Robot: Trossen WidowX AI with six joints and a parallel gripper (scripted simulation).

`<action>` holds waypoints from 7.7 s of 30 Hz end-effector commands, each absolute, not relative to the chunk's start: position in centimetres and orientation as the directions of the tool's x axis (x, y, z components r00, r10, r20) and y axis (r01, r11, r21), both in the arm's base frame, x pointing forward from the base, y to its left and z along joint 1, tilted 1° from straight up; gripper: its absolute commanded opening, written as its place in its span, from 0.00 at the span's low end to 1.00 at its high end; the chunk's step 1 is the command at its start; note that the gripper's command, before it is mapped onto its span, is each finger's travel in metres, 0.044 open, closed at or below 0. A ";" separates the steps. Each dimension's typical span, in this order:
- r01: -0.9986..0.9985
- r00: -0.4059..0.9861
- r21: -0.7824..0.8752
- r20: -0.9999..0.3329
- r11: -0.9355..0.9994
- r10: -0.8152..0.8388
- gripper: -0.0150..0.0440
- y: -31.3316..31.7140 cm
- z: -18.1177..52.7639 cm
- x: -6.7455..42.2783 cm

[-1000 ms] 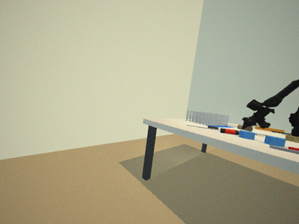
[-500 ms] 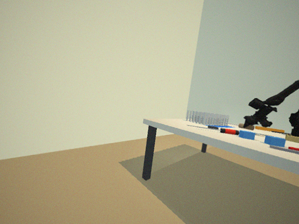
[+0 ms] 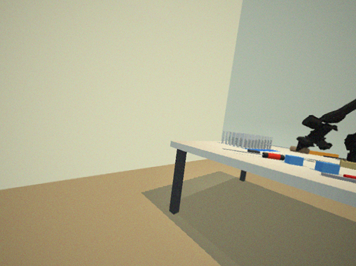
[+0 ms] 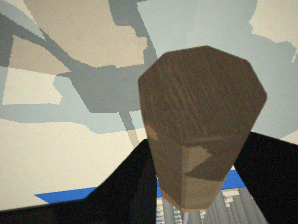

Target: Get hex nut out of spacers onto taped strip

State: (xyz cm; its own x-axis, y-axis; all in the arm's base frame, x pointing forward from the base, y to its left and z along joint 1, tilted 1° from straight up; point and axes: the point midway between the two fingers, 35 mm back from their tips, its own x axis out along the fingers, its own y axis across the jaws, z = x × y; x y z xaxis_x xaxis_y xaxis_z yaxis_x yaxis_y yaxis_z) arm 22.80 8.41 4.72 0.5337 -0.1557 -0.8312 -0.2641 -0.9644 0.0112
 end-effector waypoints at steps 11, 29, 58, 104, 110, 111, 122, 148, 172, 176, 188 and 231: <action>-0.269 0.558 -0.010 -0.817 -0.963 -0.147 0.25 9.1 12.0 24.0; -0.363 0.534 -0.060 -0.831 -0.930 -0.155 0.25 8.2 15.4 24.1; -0.887 0.430 -0.385 -0.891 -0.257 -0.148 0.25 3.6 16.4 27.8; -0.214 0.366 -0.178 -0.926 0.960 -0.090 0.25 -8.2 18.2 31.5; -0.030 0.364 -0.098 -0.928 0.995 -0.080 0.25 -9.9 18.3 31.6; 0.001 0.363 -0.084 -0.928 0.996 -0.079 0.25 -10.2 18.3 31.6; 0.341 0.363 0.070 -0.930 0.937 -0.063 0.25 -13.5 18.4 31.5; 0.873 0.398 0.368 -0.917 0.322 -0.031 0.25 -21.7 18.7 29.8; 0.775 0.460 0.416 -0.888 -0.476 -0.029 0.25 -29.4 18.8 26.1; 0.702 0.472 0.397 -0.881 -0.591 -0.032 0.25 -30.6 18.9 25.3; 0.412 0.510 0.293 -0.859 -0.863 -0.048 0.25 -34.2 18.9 22.4; -0.104 0.568 0.041 -0.818 -0.994 -0.093 0.25 -39.3 17.4 17.4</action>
